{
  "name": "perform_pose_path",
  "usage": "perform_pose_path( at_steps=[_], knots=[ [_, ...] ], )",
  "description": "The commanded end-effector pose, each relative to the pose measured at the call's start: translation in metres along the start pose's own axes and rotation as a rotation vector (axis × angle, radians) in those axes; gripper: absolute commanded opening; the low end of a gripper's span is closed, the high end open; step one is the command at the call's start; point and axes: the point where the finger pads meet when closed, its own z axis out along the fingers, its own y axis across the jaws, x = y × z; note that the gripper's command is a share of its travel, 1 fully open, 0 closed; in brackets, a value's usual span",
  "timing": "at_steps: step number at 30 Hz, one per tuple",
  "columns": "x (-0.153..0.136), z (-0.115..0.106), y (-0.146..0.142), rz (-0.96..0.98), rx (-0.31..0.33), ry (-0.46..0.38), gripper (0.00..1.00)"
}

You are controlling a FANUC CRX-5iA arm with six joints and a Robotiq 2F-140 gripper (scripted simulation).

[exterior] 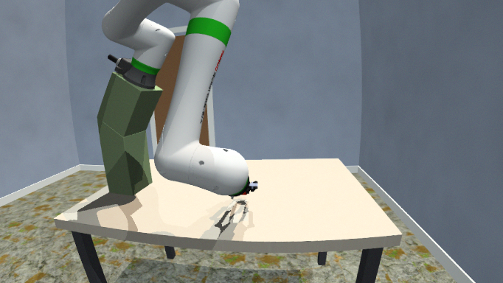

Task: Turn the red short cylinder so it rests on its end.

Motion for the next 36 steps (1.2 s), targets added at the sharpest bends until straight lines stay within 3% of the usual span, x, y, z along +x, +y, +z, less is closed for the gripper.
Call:
perform_pose_path(
  at_steps=[1,36],
  knots=[
    [0.000,0.000,0.000,0.000,0.000,-0.007,0.19],
    [0.015,0.008,0.000,0.000,0.000,-0.013,0.19]
  ],
)
